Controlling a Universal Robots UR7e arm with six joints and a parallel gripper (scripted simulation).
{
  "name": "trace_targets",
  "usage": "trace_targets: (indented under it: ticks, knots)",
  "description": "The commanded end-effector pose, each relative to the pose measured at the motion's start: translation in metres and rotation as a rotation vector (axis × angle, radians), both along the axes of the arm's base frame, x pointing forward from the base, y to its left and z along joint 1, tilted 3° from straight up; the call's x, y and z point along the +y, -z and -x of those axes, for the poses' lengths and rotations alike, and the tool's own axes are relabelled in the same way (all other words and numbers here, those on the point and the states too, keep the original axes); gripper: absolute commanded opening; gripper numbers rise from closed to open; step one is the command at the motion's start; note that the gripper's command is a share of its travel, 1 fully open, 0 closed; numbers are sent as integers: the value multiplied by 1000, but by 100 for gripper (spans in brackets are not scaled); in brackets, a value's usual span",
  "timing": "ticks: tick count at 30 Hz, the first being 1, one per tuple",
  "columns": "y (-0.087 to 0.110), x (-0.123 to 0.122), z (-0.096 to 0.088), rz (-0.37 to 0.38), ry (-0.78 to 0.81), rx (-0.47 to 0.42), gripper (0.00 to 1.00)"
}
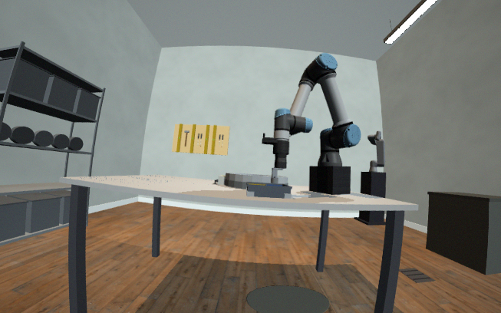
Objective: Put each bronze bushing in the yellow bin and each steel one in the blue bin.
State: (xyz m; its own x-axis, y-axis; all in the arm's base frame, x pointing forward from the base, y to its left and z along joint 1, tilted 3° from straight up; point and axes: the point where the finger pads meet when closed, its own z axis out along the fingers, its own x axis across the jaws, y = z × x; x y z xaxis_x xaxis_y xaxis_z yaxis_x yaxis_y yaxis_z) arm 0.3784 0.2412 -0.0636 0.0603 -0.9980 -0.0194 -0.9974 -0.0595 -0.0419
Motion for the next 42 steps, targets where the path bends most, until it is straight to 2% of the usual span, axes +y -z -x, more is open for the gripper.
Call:
trace_targets:
  ticks: [1,42]
  knots:
    - [1,0,-1,-1,0,-2,0]
    - [25,1,-2,-1,0,-2,0]
